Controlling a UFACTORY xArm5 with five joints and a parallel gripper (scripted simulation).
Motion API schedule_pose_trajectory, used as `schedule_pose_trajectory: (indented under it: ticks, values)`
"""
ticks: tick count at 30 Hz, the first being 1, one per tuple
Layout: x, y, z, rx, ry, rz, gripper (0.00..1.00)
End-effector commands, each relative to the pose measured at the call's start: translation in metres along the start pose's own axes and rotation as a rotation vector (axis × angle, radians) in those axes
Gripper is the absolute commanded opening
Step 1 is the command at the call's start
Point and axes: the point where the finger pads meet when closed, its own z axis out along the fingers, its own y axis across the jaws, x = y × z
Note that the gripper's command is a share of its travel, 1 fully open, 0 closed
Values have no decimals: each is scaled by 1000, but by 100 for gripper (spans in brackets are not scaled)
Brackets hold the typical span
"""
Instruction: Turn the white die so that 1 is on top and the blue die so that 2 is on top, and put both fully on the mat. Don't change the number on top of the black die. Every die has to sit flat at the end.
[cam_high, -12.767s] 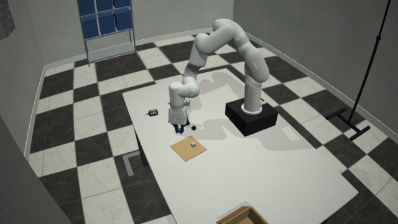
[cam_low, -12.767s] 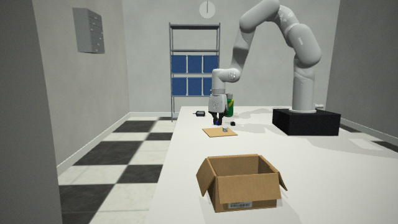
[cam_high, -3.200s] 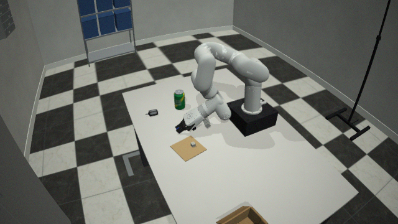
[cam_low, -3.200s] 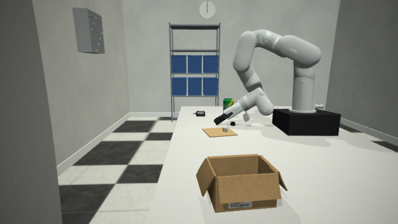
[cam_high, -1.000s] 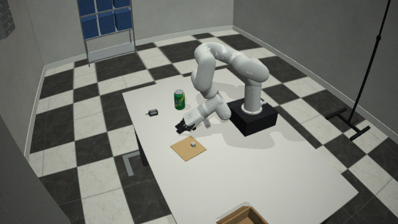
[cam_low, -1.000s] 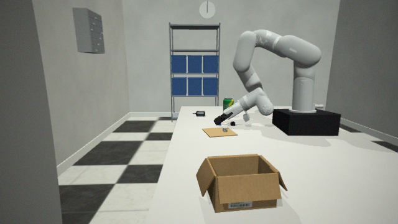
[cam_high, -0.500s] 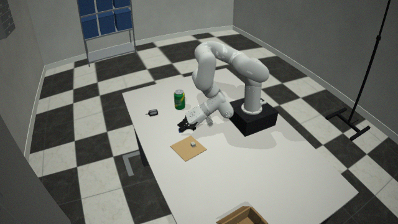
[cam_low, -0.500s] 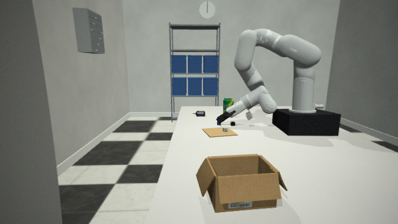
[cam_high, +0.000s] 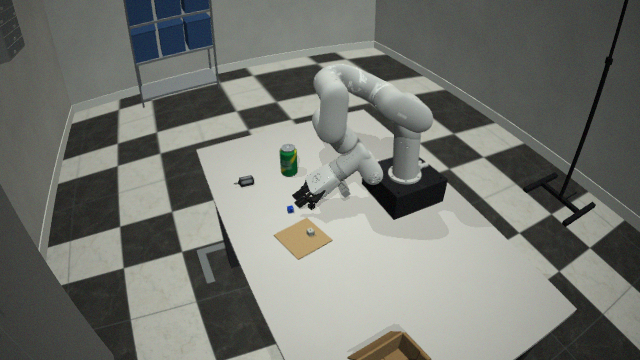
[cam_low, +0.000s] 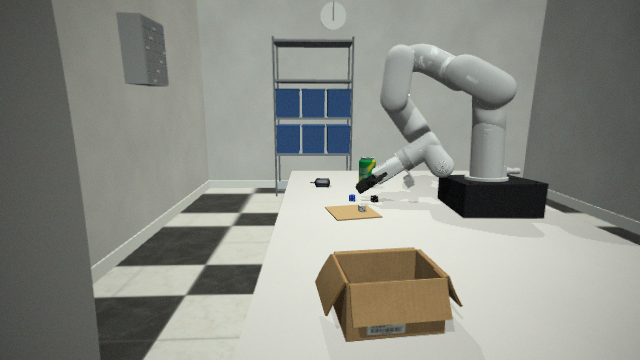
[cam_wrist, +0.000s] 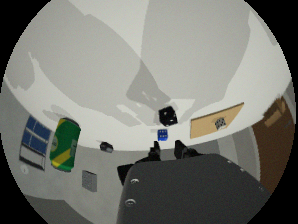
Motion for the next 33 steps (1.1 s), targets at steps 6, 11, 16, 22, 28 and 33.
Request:
schedule_pose_trajectory:
  ticks: [6,11,16,22,28,33]
  values:
    - [-15,0,-11,-3,-2,0,36]
    - [-34,1,-24,-6,-2,0,36]
    - [-43,1,-31,-8,-2,0,36]
    - [-50,1,-35,-9,-2,0,36]
    - [-50,1,-35,-10,7,0,36]
    - [-51,1,-33,-11,31,1,36]
